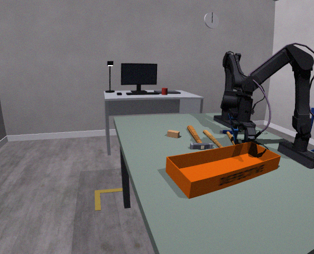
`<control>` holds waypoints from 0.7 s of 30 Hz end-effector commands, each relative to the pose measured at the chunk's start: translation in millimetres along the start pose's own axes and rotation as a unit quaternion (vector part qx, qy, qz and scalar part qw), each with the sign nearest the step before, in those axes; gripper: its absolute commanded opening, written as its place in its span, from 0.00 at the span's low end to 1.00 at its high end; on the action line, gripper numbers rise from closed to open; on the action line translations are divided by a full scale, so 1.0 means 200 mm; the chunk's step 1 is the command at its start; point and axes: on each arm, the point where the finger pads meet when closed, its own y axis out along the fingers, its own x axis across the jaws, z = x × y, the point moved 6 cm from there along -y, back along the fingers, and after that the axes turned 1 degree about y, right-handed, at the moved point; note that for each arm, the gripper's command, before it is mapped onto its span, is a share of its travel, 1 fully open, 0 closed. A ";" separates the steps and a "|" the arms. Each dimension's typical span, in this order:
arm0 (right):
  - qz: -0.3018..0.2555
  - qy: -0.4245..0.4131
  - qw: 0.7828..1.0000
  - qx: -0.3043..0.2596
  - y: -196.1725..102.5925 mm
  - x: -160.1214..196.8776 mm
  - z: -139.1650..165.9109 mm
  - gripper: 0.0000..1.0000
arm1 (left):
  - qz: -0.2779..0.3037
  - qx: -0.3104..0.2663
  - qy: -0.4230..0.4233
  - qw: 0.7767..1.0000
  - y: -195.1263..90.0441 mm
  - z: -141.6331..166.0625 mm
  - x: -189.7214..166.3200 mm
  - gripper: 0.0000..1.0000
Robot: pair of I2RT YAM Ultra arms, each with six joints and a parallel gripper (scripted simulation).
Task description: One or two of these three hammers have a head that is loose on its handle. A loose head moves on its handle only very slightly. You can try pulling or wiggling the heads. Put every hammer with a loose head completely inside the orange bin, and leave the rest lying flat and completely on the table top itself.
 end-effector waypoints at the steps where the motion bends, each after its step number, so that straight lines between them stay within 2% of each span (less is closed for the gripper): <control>1: 0.019 -0.012 1.000 -0.001 0.00 -0.02 -0.01 0.41 | -0.001 -0.010 -0.009 1.000 0.05 -0.03 0.00 0.50; 12: 0.014 -0.007 1.000 0.000 0.09 -0.04 -0.01 0.41 | -0.001 -0.010 -0.006 1.000 0.13 -0.03 -0.01 0.50; 21: 0.018 -0.007 1.000 -0.001 0.11 -0.05 -0.01 0.41 | -0.001 -0.010 -0.006 1.000 0.15 -0.03 -0.01 0.50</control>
